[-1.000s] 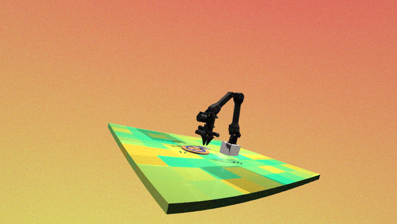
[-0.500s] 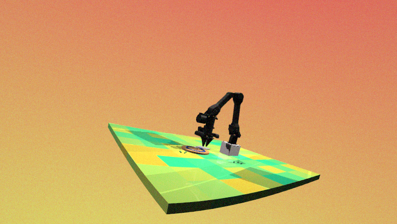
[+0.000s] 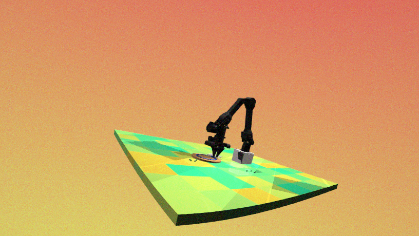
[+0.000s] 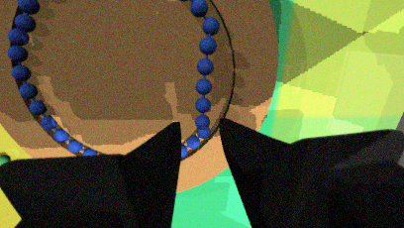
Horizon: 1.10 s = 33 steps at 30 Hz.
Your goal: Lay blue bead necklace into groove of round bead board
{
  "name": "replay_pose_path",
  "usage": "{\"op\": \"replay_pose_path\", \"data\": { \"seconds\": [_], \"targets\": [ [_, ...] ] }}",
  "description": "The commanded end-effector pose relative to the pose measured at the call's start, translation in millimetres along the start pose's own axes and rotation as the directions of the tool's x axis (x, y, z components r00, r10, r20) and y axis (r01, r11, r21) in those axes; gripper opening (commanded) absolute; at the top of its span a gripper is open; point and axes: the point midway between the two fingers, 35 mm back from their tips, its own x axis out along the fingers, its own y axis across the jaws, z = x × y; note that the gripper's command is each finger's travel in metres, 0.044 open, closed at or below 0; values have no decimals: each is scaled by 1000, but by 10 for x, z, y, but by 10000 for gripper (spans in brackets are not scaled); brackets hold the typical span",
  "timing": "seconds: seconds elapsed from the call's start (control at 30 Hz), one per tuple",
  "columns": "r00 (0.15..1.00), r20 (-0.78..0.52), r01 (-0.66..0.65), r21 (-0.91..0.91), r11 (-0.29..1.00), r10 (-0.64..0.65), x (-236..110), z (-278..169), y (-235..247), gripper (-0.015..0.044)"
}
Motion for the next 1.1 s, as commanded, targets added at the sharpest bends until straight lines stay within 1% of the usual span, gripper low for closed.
{"op": "replay_pose_path", "data": {
  "seconds": [0.0,0.2,0.33,0.37,1.07],
  "targets": [
    [1000,-1,5,5,1000,-5,90,-5,-18,120],
    [1000,-2,6,6,1000,-6,113,-5,-21,120],
    [1000,-1,5,2,1000,-5,86,-2,-16,15],
    [1000,-1,5,2,1000,-5,86,-2,-16,0],
    [1000,-1,5,2,1000,-5,86,-2,-16,0]
  ]
}}
